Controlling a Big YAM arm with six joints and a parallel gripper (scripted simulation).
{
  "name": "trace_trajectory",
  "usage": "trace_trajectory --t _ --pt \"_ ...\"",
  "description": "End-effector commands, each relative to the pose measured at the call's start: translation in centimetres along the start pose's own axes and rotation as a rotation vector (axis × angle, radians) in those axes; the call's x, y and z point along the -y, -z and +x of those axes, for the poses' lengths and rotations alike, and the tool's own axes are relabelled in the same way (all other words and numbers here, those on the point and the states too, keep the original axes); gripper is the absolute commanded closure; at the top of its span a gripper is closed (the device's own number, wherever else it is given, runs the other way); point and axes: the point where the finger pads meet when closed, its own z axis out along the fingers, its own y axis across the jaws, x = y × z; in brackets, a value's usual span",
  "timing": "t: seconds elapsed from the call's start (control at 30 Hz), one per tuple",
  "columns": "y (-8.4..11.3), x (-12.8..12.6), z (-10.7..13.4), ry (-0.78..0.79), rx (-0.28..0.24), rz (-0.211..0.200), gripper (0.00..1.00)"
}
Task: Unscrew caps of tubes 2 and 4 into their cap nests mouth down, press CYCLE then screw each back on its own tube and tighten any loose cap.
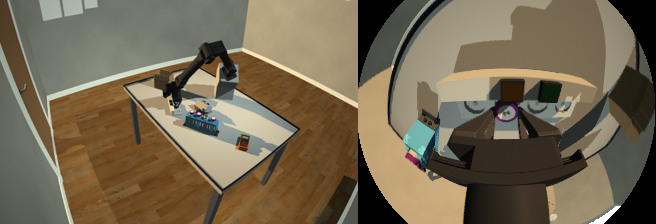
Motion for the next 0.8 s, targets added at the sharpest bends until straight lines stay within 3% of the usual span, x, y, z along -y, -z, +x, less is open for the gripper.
trace_trajectory --t 0.0,0.77 --pt "0.3 -0.3 -1.0 0.003 0.022 -0.002 1.00" --pt "-1.6 -0.4 -0.4 0.006 0.002 -0.002 1.00"
